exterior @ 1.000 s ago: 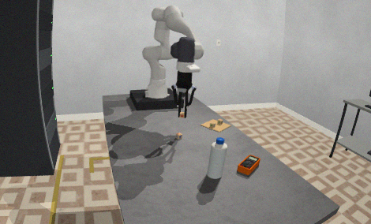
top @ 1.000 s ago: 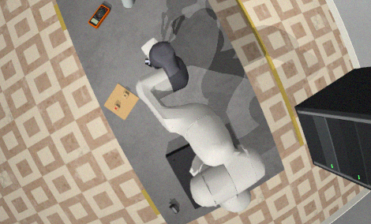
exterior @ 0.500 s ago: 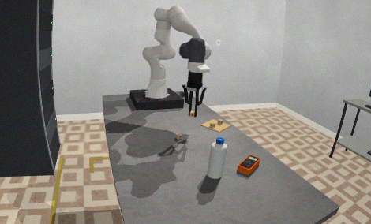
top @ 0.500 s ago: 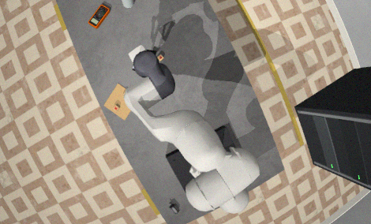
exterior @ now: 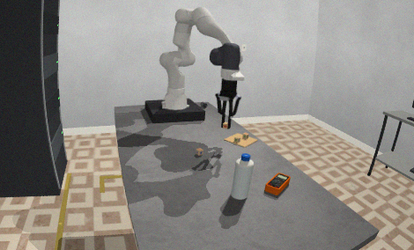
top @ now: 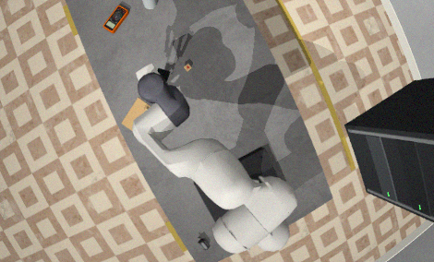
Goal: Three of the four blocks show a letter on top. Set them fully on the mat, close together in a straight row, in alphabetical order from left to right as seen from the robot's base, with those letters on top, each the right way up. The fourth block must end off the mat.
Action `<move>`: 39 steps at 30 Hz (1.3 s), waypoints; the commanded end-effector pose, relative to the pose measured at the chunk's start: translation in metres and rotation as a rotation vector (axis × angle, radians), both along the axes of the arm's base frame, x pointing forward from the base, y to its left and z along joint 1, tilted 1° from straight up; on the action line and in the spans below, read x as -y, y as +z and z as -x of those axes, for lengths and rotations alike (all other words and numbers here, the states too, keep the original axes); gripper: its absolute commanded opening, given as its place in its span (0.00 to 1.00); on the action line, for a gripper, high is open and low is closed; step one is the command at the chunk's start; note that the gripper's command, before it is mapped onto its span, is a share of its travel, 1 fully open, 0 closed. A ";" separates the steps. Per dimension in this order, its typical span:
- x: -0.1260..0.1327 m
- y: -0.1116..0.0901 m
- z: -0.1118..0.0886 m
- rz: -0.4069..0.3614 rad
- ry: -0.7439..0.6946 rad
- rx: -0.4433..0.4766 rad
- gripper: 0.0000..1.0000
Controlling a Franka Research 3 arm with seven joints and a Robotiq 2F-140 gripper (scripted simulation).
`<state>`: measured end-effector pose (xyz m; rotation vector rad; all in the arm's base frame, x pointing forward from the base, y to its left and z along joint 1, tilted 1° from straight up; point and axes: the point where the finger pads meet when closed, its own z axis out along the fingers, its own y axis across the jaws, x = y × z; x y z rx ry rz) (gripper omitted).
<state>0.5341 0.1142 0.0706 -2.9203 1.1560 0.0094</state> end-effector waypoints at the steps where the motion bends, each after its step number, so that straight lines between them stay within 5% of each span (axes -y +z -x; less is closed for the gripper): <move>1: -0.014 0.001 0.005 0.013 -0.139 0.000 0.22; 30: -0.128 0.002 0.047 0.014 -0.348 0.003 0.22; 39: -0.130 0.002 0.048 0.014 -0.352 0.003 0.22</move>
